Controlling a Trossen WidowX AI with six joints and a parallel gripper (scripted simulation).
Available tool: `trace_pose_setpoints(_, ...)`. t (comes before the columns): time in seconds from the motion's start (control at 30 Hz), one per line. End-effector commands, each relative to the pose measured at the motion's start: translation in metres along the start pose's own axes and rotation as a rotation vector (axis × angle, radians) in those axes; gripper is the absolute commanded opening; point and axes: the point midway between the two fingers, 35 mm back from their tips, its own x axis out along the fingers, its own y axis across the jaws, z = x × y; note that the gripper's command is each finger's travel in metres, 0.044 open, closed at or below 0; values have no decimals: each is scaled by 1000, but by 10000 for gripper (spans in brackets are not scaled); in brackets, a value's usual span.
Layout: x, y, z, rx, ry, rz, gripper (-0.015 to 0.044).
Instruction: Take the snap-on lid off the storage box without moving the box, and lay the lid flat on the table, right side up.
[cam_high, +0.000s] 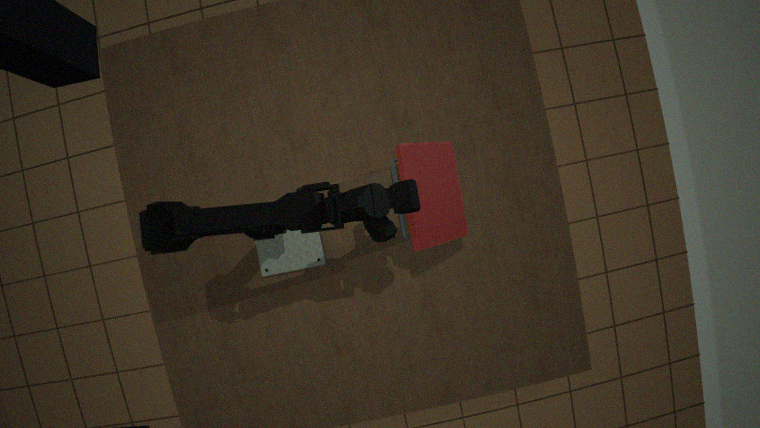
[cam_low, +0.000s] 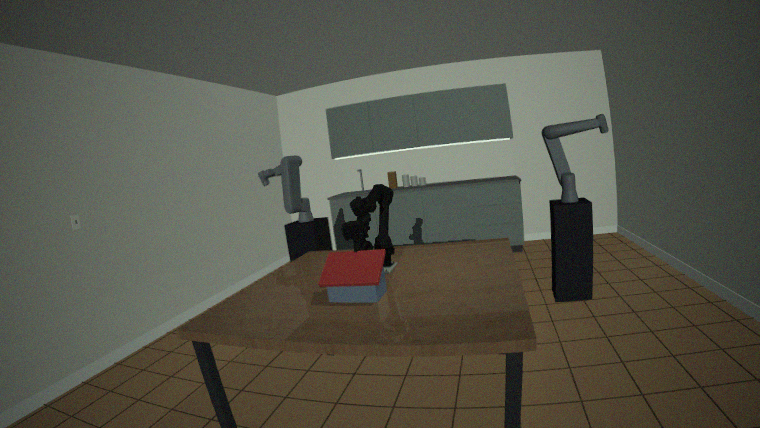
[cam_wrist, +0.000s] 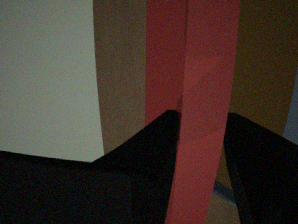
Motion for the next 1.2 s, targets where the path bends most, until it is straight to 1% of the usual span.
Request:
trace_pose_setpoints(0.0, -6, 14, -1, -5, 3, 25, 0)
trace_pose_setpoints(0.5, -11, 35, -1, -5, 3, 26, 0)
trace_pose_setpoints(1.17, -28, 55, -1, -5, 3, 26, 0)
